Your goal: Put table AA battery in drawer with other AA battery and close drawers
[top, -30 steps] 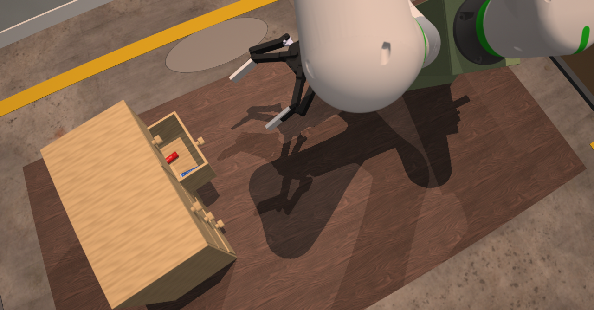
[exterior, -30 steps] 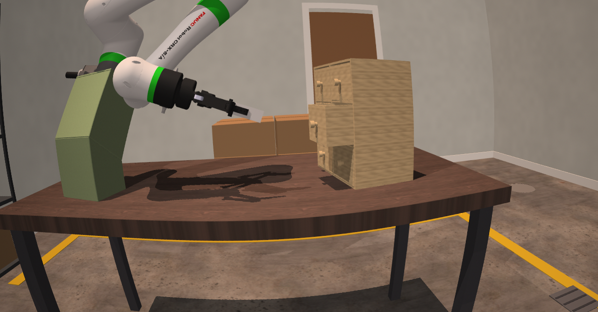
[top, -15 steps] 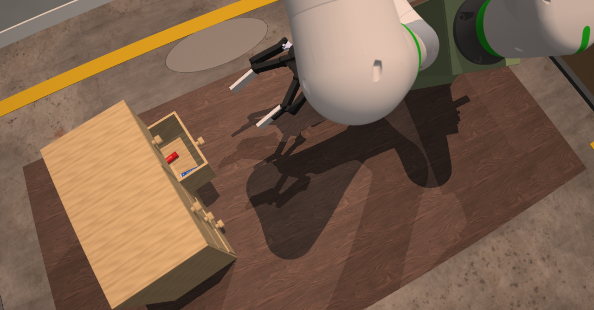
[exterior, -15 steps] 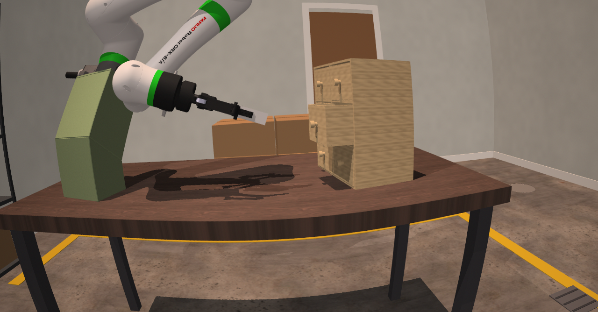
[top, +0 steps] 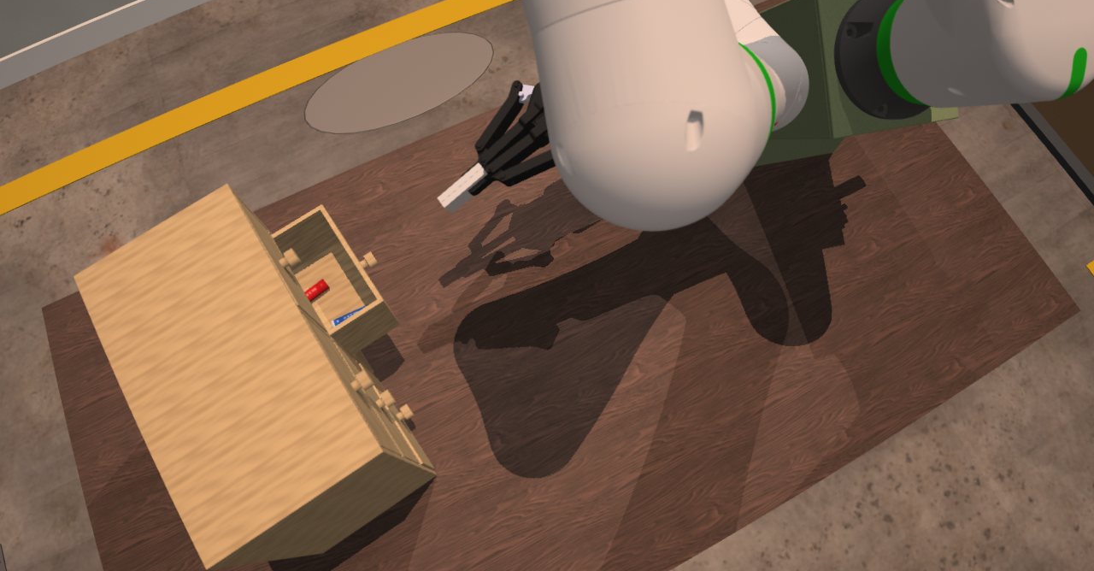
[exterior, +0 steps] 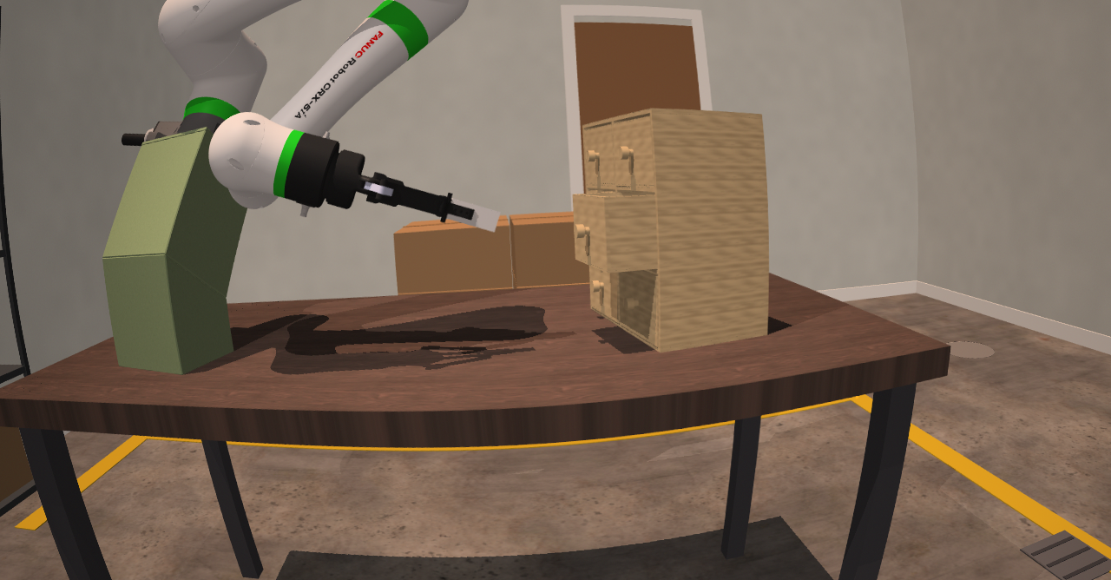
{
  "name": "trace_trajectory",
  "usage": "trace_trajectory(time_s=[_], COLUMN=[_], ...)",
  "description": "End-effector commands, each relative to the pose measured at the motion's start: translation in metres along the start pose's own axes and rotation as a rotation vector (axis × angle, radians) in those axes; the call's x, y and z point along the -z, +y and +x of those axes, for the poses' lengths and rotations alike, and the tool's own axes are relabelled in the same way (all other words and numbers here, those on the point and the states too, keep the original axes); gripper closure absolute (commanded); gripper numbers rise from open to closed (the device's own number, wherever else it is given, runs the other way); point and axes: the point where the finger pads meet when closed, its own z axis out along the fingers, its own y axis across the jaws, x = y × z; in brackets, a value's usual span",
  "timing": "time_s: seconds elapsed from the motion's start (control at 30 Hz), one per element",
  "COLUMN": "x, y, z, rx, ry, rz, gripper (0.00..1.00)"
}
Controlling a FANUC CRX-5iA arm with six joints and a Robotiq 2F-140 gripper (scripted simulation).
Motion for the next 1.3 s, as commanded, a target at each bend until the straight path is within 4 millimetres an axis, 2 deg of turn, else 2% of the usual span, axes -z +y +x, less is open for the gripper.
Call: trace_trajectory(time_s=[0.0,0.33,0.77,0.83,1.07,1.27], x=[0.0,-0.006,-0.046,-0.046,-0.065,-0.068], y=[0.0,0.0,0.0,0.0,0.0,0.0], z=[0.0,0.0,0.002,0.002,0.003,0.003], rx=[0.0,0.0,0.0,0.0,0.0,0.0], ry=[0.0,0.0,0.0,0.0,0.0,0.0], rz=[0.0,0.0,0.0,0.0,0.0,0.0], gripper=[1.0,1.0,1.0,1.0,1.0,1.0])
